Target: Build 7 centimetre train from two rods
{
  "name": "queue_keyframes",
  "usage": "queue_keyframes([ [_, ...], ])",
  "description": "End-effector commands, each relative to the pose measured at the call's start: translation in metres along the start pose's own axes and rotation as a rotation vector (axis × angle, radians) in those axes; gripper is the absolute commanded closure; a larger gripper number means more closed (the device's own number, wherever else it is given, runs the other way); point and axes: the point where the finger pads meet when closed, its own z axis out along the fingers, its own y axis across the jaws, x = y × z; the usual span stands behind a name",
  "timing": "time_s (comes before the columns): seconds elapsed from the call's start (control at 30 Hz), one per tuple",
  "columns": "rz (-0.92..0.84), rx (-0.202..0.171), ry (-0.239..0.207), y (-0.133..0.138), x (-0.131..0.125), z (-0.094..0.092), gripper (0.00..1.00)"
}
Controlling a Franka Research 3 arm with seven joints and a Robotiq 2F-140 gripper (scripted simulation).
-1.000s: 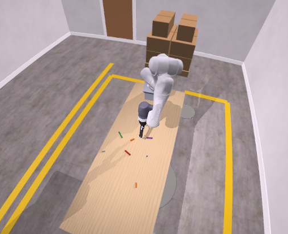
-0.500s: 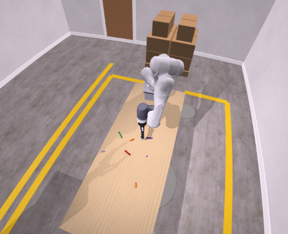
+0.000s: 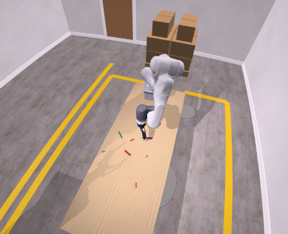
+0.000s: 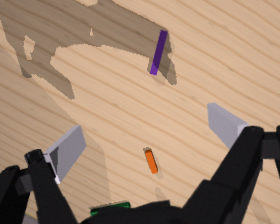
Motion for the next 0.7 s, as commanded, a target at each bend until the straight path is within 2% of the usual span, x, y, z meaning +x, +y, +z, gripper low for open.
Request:
queue_keyframes([
  [0.0, -0.165, -0.027, -0.006, 0.002, -0.003, 0.000, 0.00],
  [0.67, -0.507, -0.025, -0.015, 0.010, -0.015, 0.000, 0.00],
])
